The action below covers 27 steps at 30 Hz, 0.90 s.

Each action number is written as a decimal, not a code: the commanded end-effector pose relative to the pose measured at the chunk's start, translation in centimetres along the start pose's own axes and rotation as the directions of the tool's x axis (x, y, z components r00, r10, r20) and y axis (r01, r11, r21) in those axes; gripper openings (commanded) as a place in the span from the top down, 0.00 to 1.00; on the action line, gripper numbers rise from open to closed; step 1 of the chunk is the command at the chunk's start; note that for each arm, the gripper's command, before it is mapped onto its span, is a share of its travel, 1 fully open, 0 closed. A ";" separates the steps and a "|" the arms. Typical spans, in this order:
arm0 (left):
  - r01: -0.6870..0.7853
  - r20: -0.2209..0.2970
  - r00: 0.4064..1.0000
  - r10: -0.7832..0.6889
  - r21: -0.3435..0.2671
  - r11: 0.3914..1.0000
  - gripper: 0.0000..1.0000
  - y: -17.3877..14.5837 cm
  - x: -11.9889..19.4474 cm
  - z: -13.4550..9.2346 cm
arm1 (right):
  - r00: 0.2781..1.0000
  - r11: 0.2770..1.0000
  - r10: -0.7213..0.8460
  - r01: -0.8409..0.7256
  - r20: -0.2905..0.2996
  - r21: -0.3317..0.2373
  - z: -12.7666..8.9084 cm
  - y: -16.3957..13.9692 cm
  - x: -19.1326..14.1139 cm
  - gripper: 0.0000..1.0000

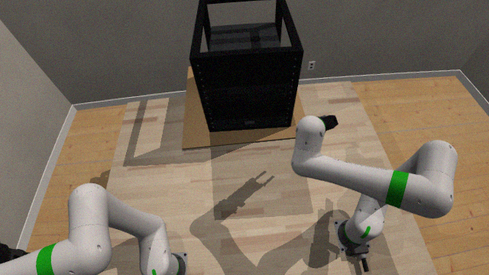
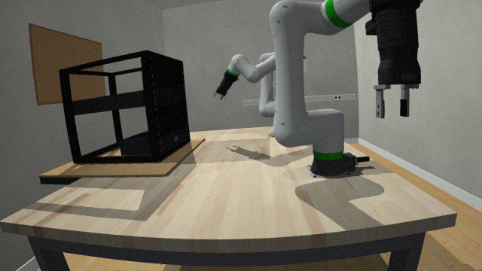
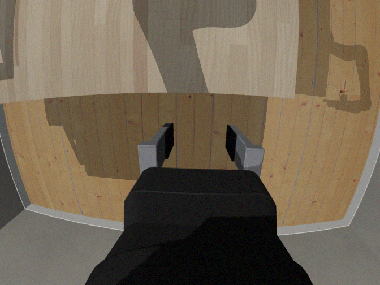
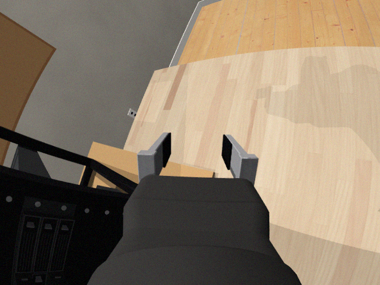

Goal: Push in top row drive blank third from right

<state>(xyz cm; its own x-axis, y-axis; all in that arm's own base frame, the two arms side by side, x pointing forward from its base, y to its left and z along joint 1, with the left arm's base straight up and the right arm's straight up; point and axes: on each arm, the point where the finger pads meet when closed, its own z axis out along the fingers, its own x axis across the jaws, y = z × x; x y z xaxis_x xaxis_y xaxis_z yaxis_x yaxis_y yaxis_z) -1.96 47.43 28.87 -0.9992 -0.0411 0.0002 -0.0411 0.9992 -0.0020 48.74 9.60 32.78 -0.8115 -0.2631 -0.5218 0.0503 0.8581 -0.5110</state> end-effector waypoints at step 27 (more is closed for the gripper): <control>0.000 0.000 1.000 0.000 -0.002 1.000 0.00 0.0 0.0 -0.1 | 0.707 0.931 0.356 -0.327 0.611 -0.164 -14.0 19.7 -10.9 0.00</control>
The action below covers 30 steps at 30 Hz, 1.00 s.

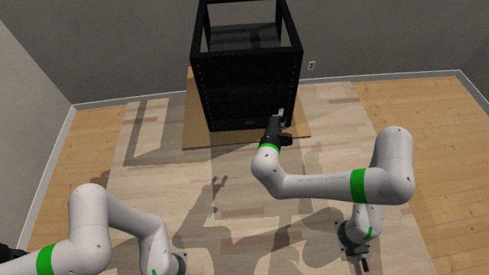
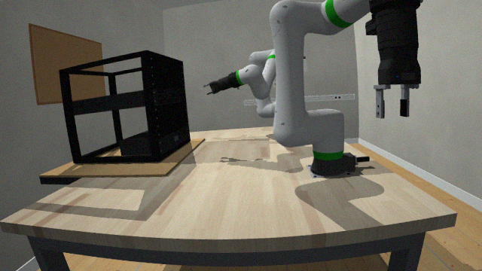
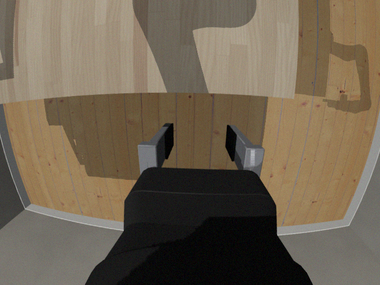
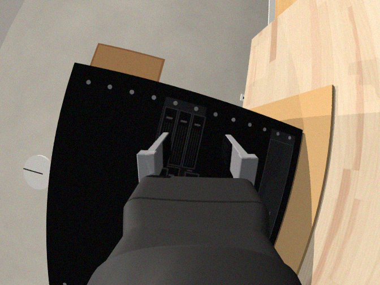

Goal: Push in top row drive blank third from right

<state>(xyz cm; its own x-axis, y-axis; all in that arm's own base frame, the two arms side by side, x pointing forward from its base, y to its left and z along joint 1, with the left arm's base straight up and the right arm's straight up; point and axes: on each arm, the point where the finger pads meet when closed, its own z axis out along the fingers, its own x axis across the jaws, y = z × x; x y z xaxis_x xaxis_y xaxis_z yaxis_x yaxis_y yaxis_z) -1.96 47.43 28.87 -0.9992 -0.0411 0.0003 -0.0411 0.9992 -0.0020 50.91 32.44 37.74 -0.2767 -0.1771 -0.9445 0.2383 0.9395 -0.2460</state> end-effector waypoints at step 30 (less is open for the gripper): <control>0.000 0.000 1.000 0.000 -0.002 1.000 0.00 0.0 0.0 -0.1 | 0.944 0.943 0.247 -0.183 0.218 -0.278 -9.0 13.5 -0.4 0.00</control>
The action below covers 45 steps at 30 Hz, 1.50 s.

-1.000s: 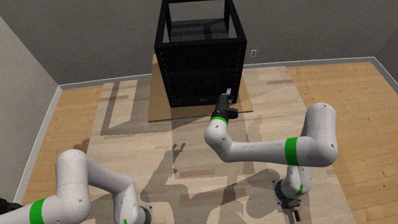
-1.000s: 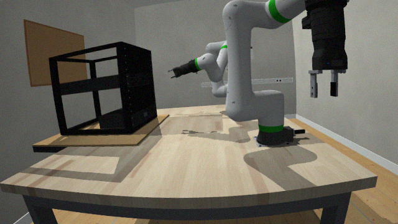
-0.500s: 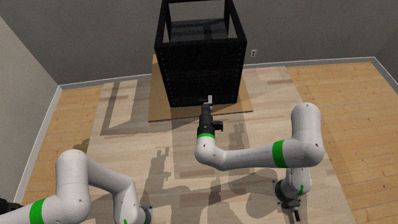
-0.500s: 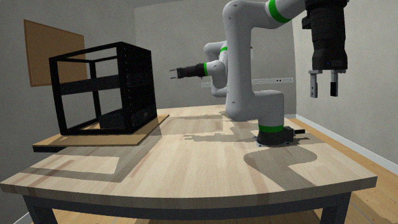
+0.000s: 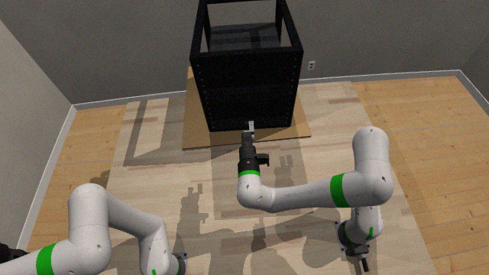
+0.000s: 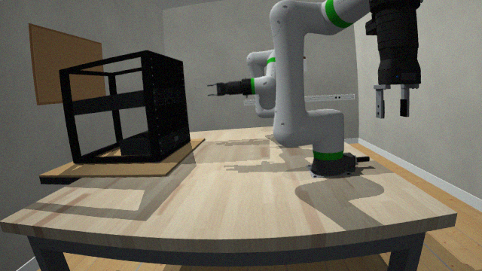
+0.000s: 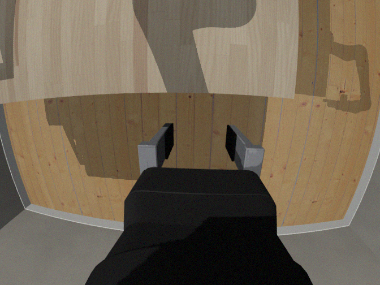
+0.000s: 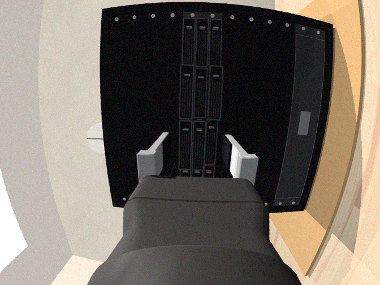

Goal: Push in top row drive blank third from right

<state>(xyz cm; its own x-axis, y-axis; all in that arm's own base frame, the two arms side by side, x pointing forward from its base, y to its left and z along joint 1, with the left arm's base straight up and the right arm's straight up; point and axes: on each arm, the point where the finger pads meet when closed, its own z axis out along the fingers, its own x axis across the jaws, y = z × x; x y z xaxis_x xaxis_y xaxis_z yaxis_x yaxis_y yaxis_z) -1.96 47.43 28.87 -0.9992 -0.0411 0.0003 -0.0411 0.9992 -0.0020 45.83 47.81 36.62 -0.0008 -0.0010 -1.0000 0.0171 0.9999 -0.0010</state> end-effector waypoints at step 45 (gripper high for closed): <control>0.000 0.000 1.000 0.000 -0.002 1.000 0.00 0.0 0.0 -0.1 | 1.000 1.000 0.002 -0.002 0.002 -0.001 0.8 0.5 -0.1 0.00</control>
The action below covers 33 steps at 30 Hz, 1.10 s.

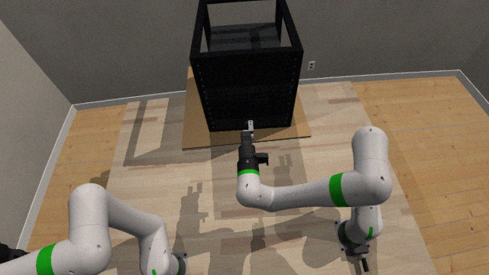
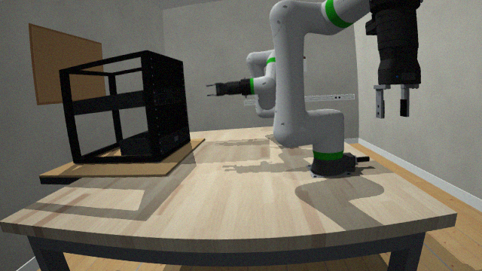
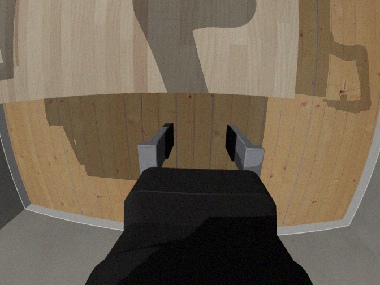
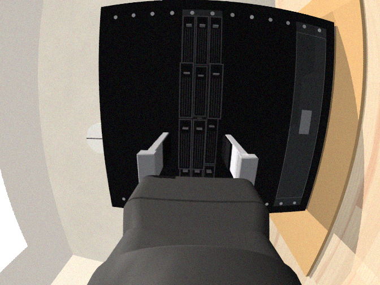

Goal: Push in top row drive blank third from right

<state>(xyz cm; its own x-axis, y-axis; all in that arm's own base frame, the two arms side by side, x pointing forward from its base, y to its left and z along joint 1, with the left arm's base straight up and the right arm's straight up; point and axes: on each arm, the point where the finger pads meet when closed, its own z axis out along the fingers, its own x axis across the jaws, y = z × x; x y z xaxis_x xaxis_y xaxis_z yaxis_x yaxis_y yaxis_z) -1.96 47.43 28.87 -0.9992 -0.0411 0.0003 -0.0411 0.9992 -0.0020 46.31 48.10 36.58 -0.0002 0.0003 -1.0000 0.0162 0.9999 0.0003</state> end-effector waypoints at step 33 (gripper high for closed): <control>0.000 0.000 1.000 0.000 -0.002 1.000 0.00 0.0 0.0 -0.1 | 1.000 1.000 0.001 -0.001 0.001 0.000 12.7 6.6 0.7 0.00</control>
<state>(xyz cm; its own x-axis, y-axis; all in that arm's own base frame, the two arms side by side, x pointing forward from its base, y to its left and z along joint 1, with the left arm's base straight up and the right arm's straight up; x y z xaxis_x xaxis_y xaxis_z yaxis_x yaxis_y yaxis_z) -1.96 47.43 28.87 -0.9992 -0.0411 0.0003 -0.0411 0.9992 -0.0020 58.57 54.22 35.71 -0.0003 -0.0005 -1.0000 0.0162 0.9999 -0.0005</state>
